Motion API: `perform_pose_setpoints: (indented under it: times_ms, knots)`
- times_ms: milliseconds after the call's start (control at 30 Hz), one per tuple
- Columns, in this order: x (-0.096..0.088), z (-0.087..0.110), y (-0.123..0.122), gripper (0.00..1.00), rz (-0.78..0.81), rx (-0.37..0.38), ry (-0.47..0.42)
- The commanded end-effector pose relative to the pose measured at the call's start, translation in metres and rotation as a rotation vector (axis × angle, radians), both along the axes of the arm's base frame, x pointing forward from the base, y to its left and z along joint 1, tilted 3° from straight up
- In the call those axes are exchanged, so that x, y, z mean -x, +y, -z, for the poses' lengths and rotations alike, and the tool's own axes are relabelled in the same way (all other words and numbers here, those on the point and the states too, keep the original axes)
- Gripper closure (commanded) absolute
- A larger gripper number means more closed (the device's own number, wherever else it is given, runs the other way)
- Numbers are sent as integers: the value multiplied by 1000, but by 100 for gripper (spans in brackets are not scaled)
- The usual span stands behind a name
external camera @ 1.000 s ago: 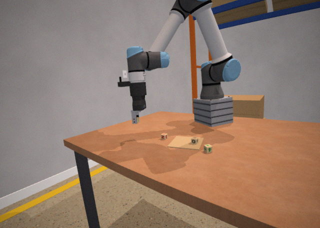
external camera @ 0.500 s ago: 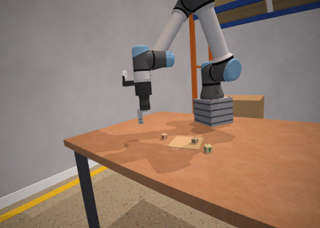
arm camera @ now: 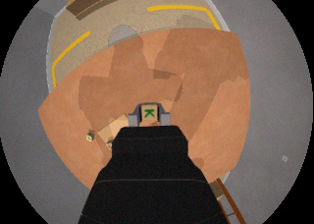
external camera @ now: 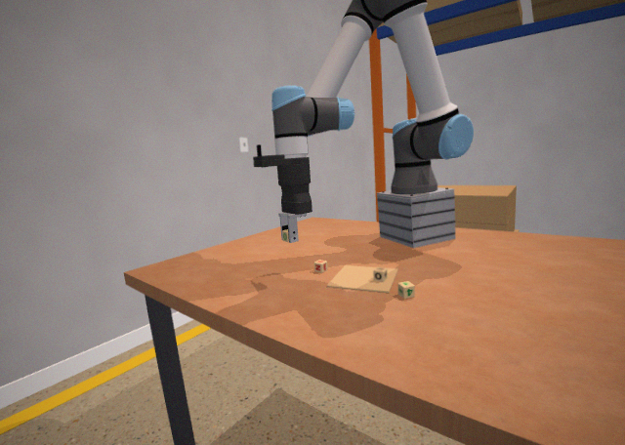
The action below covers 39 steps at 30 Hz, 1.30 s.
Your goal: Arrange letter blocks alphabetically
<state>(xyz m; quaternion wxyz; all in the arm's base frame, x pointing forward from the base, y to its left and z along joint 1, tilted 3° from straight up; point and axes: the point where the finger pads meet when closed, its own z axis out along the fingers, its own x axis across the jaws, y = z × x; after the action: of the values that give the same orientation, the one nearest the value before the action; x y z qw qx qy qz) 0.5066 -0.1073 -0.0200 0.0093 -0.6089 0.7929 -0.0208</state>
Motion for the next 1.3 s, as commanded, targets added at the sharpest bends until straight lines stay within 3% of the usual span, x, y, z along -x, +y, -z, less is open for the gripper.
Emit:
perform_pose_setpoints:
  times_ms: [0,400,467,1267]
  knots:
    - [4,0,12,51,-139,6,1]
    - [19,0,46,51,-549,23,11]
    - [19,0,46,51,-549,23,11]
    - [65,3,106,51,-1357,56,28]
